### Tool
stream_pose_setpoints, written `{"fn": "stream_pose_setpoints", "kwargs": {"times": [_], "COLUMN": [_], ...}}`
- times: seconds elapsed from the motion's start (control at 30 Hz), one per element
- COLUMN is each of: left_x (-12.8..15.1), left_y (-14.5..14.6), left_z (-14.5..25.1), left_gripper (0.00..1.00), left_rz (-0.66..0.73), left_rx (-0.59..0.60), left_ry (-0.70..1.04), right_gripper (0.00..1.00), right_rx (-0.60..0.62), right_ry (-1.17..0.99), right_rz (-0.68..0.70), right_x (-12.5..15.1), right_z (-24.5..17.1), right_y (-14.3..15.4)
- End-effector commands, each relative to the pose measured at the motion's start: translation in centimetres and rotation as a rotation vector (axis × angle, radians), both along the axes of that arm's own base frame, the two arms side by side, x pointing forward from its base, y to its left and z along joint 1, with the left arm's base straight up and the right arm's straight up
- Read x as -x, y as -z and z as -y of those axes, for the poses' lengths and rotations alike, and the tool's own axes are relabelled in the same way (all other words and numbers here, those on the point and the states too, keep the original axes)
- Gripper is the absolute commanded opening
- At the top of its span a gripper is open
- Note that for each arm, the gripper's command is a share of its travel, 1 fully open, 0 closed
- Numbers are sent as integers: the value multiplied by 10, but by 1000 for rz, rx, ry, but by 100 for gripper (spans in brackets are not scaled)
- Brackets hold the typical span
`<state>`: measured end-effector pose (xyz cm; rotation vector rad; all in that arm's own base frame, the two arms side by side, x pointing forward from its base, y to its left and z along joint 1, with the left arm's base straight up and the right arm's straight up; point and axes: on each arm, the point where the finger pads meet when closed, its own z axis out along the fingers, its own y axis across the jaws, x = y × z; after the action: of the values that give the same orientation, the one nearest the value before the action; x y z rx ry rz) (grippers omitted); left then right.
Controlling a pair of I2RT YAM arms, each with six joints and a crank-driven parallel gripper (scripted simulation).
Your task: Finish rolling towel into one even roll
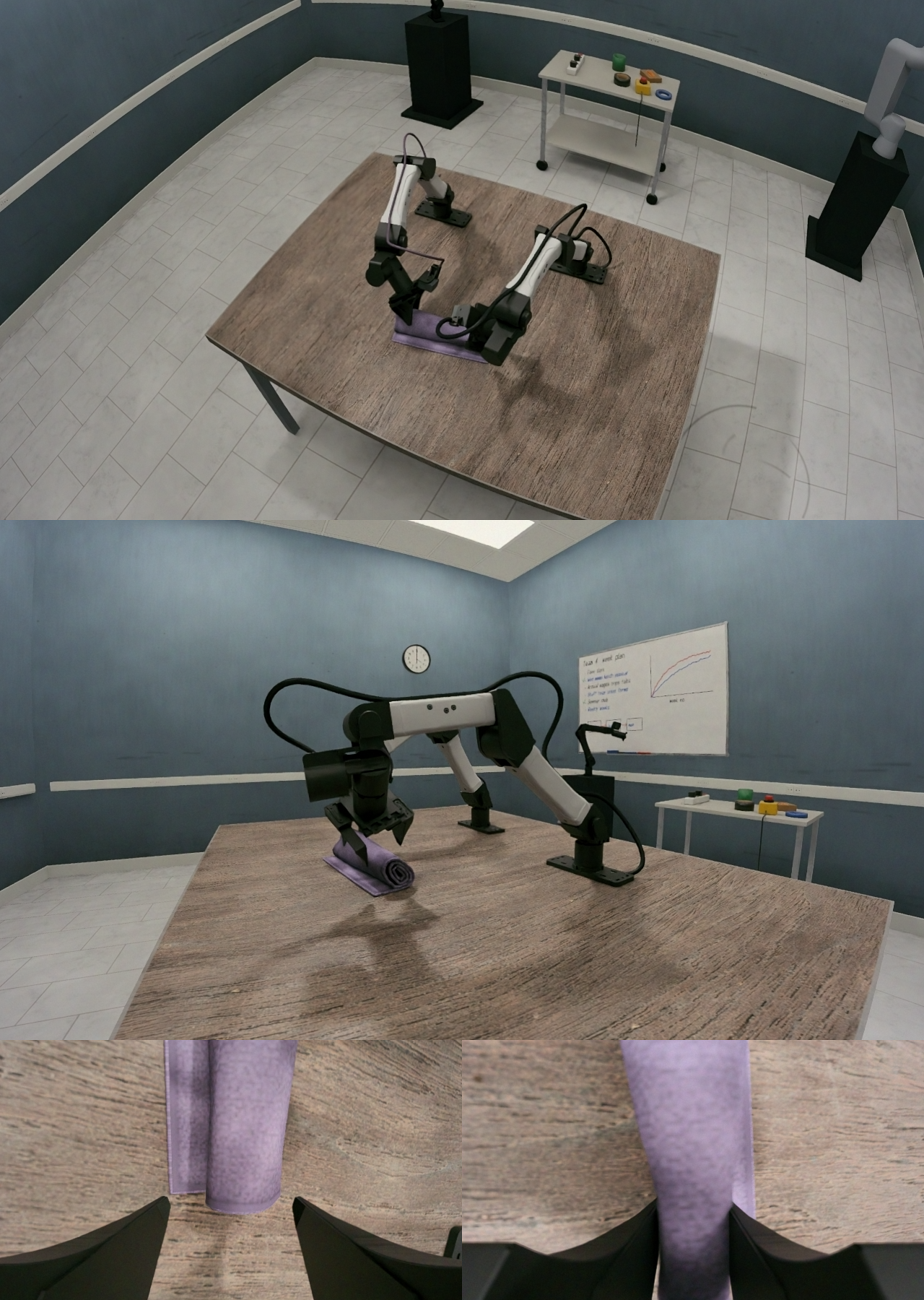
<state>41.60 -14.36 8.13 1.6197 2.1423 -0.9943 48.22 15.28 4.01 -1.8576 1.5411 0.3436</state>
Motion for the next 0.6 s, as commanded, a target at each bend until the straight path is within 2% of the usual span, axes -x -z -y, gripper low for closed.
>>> {"fn": "stream_pose_setpoints", "kwargs": {"times": [0.0, 0.3, 0.37, 0.57], "left_x": [-4, -4, -4, -4], "left_y": [-20, -20, -20, -20], "left_z": [-1, -1, -1, -1], "left_gripper": [85, 85, 85, 85], "left_rz": [-184, -184, -184, -184], "left_rx": [-6, -6, -6, -6], "left_ry": [178, 178, 178, 178], "right_gripper": [39, 39, 39, 39], "right_rx": [-2, 23, 23, 44], "right_ry": [0, 0, 0, 1], "right_rz": [-61, -259, -259, -433], "right_x": [-1, -1, -1, -1], "right_z": [4, 4, 4, 4], "right_y": [3, 1, 1, -1]}}
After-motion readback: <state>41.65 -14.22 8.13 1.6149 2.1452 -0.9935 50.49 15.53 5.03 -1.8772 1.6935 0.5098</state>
